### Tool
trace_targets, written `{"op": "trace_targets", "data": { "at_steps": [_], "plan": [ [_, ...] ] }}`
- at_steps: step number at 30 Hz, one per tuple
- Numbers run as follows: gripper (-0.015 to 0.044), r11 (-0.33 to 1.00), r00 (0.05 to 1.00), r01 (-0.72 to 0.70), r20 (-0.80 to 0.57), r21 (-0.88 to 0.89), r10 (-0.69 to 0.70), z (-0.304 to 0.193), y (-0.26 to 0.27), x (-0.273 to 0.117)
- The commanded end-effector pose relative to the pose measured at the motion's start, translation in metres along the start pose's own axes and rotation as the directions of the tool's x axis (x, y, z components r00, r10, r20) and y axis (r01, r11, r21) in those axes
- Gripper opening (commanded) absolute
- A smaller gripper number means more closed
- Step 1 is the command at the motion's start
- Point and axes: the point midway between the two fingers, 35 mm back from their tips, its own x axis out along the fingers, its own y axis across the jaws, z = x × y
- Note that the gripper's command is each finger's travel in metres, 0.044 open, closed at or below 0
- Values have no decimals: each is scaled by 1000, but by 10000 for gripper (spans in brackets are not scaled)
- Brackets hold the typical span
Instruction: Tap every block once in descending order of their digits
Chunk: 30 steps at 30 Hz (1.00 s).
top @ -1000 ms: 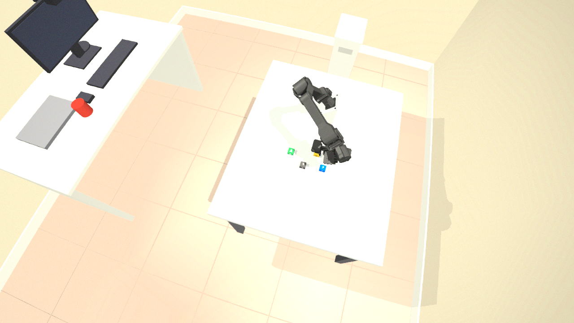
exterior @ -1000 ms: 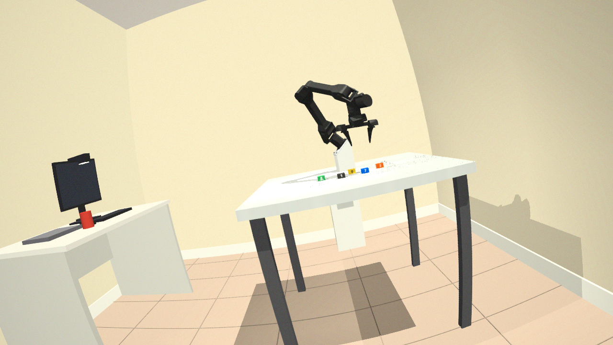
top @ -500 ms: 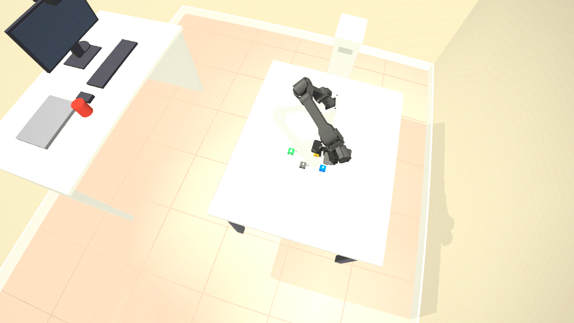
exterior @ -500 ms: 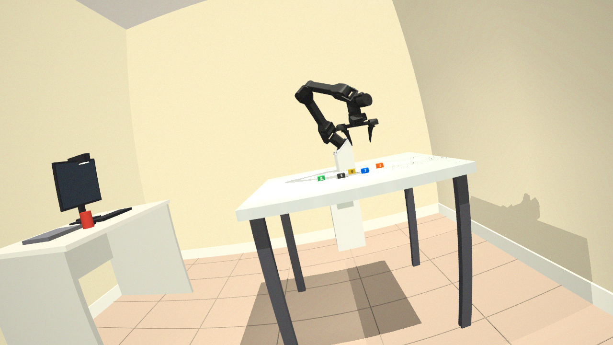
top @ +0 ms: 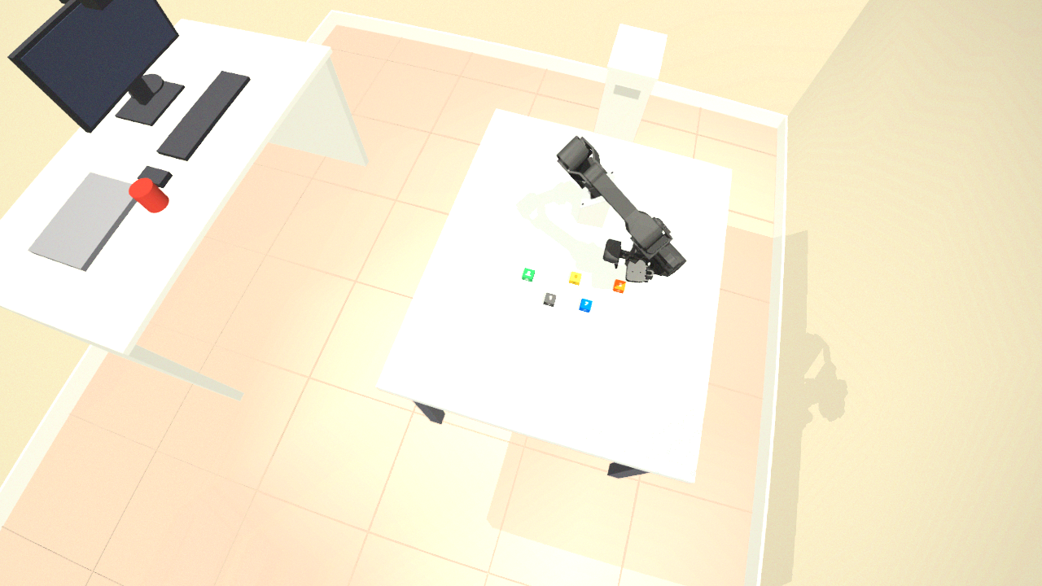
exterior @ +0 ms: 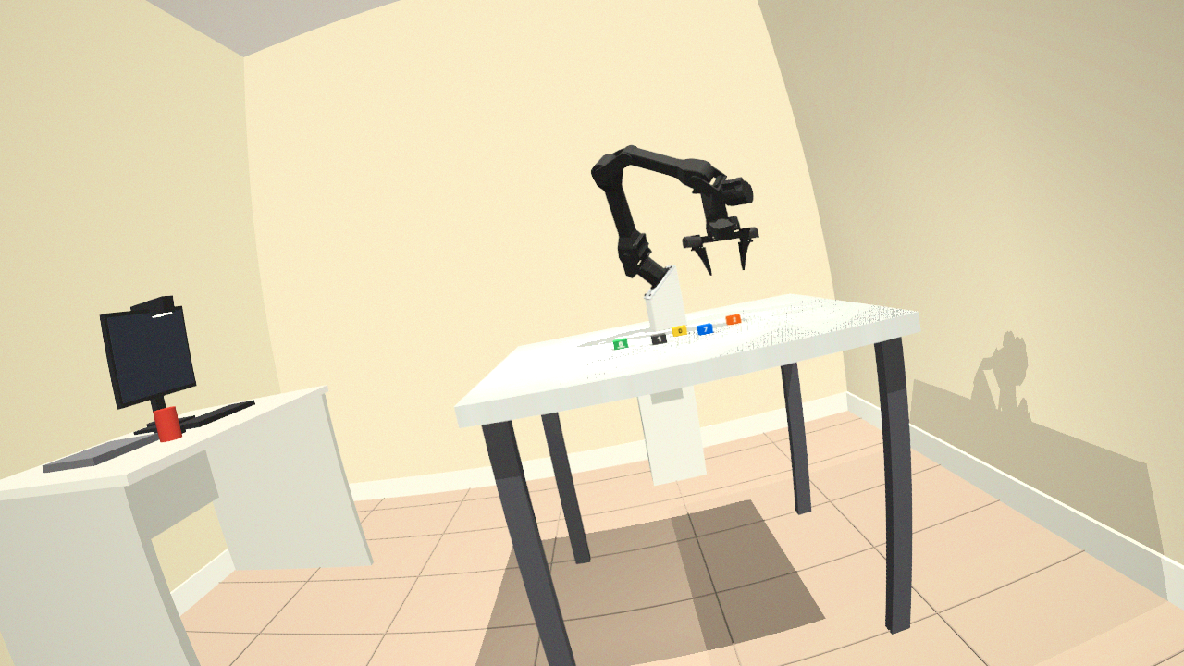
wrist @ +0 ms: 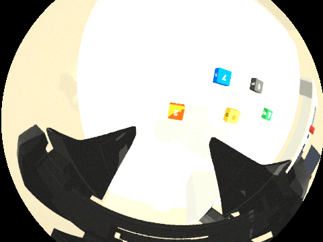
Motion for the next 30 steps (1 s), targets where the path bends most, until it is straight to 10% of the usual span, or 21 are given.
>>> {"op": "trace_targets", "data": {
  "at_steps": [1, 19, 30],
  "plan": [
    [400, 1000, 1000, -13, 3, 27, 13, 3, -1, -2],
    [400, 1000, 1000, -15, 2, 27, 15, 5, -3, -2],
    [400, 999, 1000, -24, 5, 41, 24, 95, -178, -1]
  ]
}}
